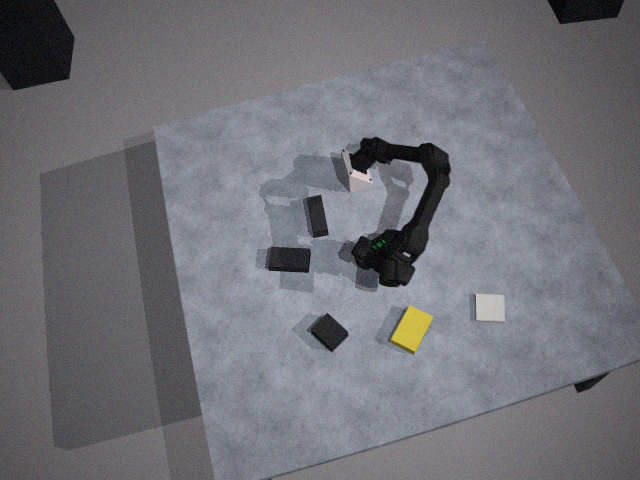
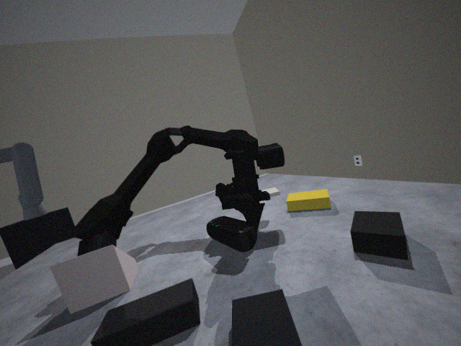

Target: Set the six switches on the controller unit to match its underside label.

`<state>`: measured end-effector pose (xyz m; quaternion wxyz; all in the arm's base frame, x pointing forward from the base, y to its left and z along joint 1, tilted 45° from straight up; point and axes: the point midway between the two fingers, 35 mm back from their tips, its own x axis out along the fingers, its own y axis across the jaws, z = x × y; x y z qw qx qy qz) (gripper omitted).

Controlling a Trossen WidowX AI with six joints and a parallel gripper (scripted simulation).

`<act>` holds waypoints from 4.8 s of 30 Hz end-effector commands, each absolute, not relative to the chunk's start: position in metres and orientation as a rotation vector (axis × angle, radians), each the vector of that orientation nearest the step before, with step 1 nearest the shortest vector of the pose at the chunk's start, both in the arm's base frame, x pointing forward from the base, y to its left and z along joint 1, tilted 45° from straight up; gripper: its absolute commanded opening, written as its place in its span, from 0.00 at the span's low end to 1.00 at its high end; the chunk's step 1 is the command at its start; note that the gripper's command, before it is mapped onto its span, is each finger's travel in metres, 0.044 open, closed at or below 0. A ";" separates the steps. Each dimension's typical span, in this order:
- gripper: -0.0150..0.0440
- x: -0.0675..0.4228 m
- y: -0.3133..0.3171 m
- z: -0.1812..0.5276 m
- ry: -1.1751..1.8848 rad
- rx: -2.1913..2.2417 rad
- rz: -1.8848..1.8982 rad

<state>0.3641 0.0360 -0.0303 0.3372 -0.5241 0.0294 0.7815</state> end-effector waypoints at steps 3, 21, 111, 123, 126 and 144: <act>0.25 0.354 0.034 -0.036 0.085 -1.349 2.059; 0.25 0.412 0.039 0.039 0.084 -1.351 2.057; 0.48 0.241 0.006 0.031 0.203 -0.902 1.461; 1.00 0.281 -0.021 0.026 0.222 -0.859 1.573; 1.00 0.290 -0.028 0.023 0.224 -0.847 1.601; 1.00 0.329 -0.058 -0.001 0.217 -0.767 1.761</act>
